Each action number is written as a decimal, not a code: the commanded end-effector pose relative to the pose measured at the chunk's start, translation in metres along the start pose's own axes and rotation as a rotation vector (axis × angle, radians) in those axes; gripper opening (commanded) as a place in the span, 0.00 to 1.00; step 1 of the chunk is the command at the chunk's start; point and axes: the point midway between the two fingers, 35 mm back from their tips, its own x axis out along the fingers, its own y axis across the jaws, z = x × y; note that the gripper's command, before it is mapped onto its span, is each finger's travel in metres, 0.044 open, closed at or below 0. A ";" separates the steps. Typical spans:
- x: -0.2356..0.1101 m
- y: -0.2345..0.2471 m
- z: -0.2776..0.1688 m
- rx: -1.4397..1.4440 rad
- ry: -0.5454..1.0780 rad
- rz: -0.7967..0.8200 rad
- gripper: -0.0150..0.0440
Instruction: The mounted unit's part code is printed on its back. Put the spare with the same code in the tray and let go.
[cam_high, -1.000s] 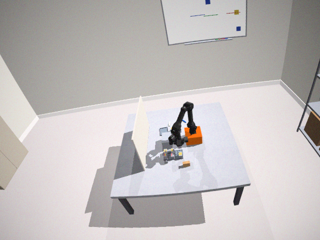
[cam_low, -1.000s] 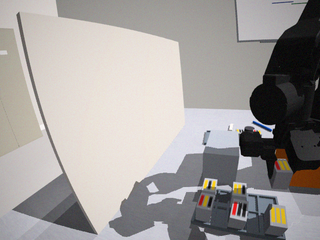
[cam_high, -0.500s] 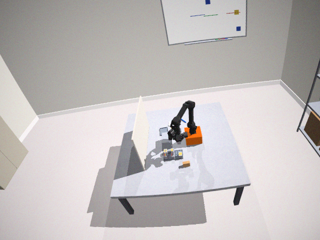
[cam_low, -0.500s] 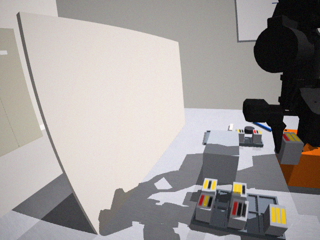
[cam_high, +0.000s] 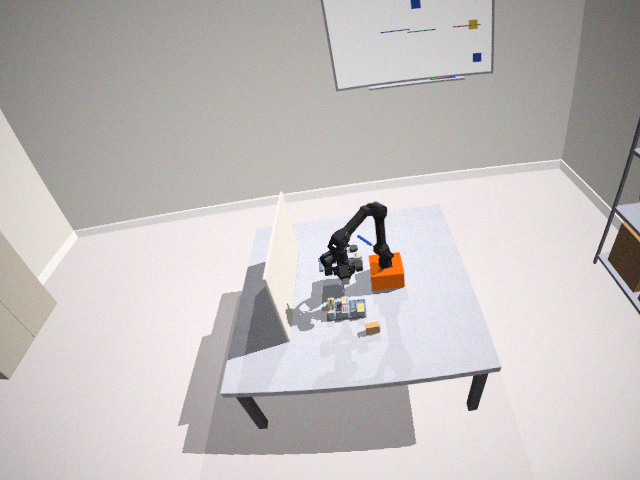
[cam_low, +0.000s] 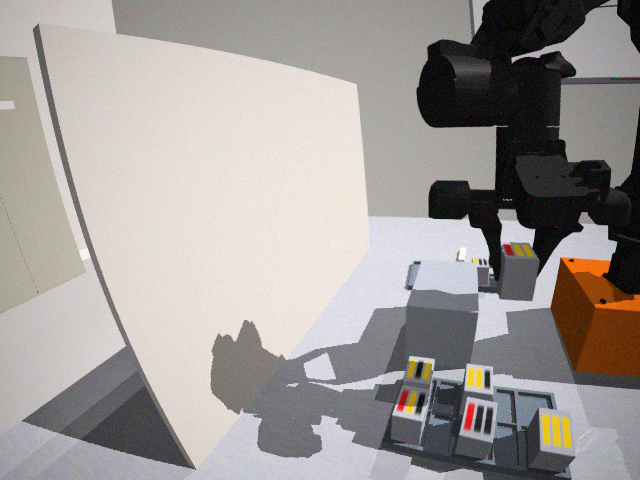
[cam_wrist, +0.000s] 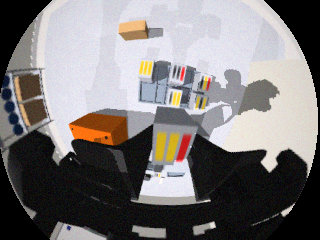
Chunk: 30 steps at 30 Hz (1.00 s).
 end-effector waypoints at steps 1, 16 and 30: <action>-0.001 -0.014 -0.010 0.000 -0.003 0.004 0.25; -0.006 -0.068 -0.068 0.007 -0.004 -0.009 0.25; -0.007 -0.103 -0.141 0.023 0.008 -0.011 0.25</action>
